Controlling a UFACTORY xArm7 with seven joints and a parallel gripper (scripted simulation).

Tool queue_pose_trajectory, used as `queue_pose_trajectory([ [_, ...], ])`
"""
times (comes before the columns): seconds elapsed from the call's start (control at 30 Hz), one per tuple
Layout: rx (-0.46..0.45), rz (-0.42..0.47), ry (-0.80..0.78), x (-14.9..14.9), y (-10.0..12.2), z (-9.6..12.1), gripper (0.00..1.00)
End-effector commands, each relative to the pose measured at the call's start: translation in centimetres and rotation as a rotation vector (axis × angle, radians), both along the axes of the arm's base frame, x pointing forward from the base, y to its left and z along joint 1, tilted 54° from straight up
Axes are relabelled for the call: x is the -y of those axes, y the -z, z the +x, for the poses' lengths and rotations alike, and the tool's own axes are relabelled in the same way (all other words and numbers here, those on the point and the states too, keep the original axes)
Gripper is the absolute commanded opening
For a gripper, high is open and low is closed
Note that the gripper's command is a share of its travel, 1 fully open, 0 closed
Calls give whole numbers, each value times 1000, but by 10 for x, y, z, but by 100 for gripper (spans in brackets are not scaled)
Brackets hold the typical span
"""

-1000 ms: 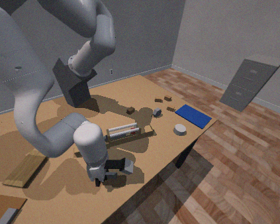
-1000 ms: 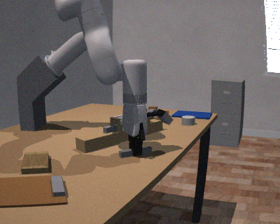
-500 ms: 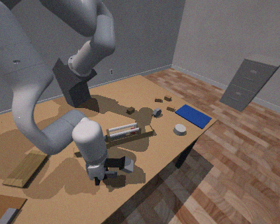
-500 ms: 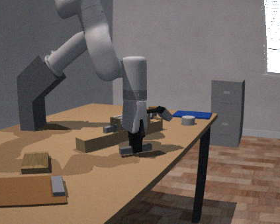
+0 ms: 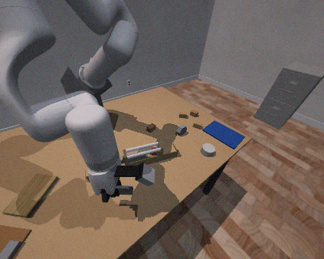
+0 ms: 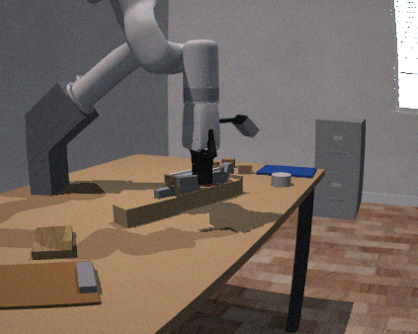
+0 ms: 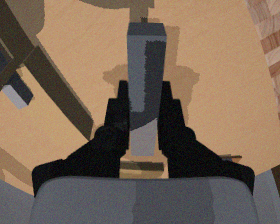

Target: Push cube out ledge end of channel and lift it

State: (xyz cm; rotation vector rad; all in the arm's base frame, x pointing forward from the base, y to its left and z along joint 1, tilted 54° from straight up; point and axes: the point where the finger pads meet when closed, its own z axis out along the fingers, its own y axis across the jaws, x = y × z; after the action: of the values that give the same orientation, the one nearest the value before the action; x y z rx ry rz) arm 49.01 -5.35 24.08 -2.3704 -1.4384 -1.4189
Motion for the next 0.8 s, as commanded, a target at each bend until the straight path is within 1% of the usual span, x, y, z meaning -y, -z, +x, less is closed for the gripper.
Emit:
queue_pose_trajectory([
  [0.0,-6,3,-6,4,-4,-6,0],
  [0.3,-6,2,-6,4,-4,-6,0],
  [0.4,0,-9,-18,5,3,-10,0],
  [0.5,20,-44,-53,9,24,-25,0],
  [0.57,20,-44,-53,9,24,-25,0],
  [0.63,42,-79,-87,12,45,-40,0],
  [0.77,98,-161,-159,16,89,-77,0],
])
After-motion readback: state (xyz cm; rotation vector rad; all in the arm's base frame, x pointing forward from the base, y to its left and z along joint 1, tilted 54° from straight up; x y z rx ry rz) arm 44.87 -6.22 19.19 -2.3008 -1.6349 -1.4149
